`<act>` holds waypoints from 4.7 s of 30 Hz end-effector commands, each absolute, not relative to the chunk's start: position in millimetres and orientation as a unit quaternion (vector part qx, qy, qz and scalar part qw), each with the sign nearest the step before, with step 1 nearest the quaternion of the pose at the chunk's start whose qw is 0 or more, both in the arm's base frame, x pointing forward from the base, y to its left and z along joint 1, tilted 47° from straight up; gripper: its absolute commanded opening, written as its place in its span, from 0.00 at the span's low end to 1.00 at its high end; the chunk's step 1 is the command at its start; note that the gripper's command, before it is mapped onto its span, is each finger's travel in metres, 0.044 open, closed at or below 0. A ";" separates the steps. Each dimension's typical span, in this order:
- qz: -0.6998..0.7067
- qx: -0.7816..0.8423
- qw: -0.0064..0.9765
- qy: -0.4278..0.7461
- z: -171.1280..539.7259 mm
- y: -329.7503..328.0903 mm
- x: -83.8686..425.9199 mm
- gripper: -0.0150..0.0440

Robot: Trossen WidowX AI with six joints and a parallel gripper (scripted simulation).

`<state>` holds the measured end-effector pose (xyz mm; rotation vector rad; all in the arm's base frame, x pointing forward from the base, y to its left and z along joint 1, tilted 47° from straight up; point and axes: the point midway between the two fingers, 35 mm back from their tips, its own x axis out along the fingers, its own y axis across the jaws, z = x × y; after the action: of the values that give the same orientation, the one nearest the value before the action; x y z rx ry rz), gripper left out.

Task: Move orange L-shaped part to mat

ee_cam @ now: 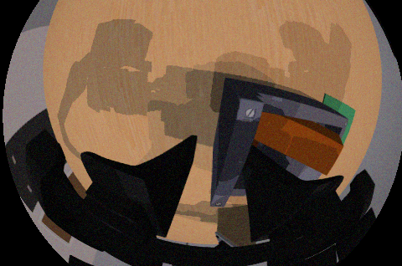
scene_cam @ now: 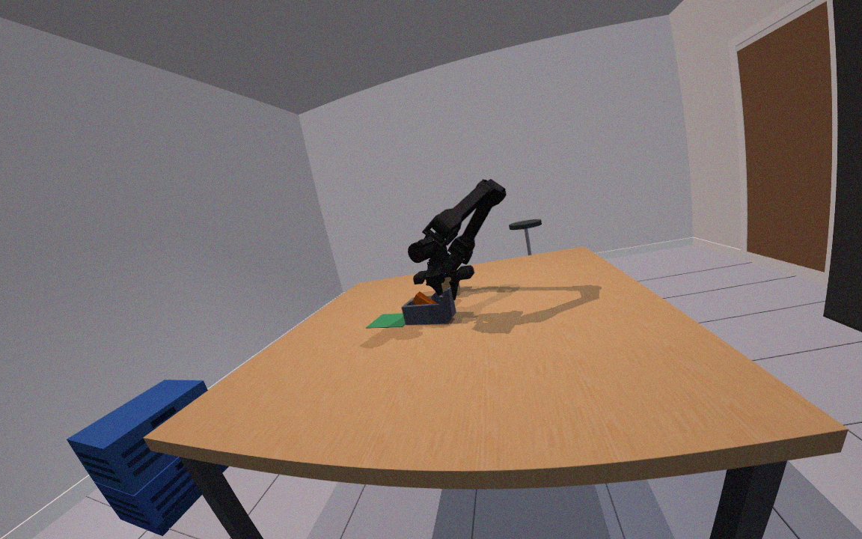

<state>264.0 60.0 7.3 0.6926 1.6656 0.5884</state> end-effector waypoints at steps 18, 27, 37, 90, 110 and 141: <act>0.246 0.300 0.595 0.704 54.4 -6.4 277.2 0.56; 0.246 0.300 0.595 0.704 54.4 -6.4 277.2 0.56; 0.294 0.257 0.614 0.685 49.9 -11.5 278.0 0.73; 0.677 -0.212 0.627 0.323 -34.2 -27.0 271.7 0.73; 0.677 -0.211 0.627 0.322 -53.1 -6.6 267.2 0.73; 0.677 -0.214 0.626 0.322 -44.5 -16.1 269.8 0.25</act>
<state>266.9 -11.4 -48.8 -0.4838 0.7455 1.5585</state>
